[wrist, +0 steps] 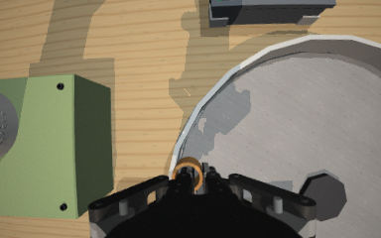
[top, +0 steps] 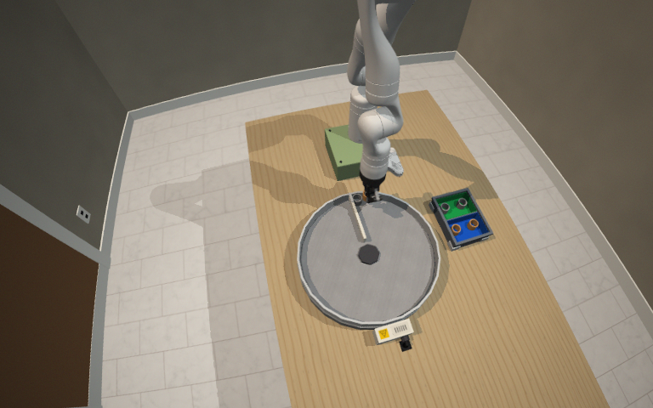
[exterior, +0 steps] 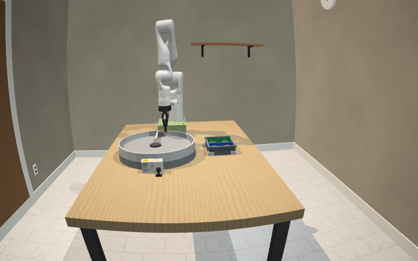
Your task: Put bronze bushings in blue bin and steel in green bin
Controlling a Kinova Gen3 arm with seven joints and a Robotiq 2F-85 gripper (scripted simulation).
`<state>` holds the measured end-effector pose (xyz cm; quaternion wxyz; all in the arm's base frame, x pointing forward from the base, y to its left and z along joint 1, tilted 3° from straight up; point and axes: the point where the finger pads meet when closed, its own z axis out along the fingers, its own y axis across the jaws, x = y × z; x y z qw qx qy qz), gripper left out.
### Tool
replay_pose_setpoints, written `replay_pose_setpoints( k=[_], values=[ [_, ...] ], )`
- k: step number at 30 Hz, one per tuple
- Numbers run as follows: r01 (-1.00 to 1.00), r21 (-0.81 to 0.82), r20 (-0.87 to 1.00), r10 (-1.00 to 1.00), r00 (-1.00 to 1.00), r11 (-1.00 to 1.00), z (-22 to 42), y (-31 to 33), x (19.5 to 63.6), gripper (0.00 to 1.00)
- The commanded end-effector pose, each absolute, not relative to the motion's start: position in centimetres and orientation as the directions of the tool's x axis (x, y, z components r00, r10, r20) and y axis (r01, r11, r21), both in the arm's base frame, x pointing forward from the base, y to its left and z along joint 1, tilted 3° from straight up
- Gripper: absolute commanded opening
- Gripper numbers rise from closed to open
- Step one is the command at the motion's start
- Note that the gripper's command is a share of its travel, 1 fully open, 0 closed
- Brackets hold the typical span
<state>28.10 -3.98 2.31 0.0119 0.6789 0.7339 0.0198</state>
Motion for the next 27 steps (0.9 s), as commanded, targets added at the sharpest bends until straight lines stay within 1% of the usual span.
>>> replay_pose_setpoints(
  k=[1, 27],
  values=[
    [0.996, 0.047, 0.009, 0.997, -0.076, 0.076, 2.4, -4.0, 28.1, 0.00],
    [0.996, 0.046, 0.009, 0.997, -0.077, 0.077, 3.5, -4.0, 28.1, 0.00]
  ],
)
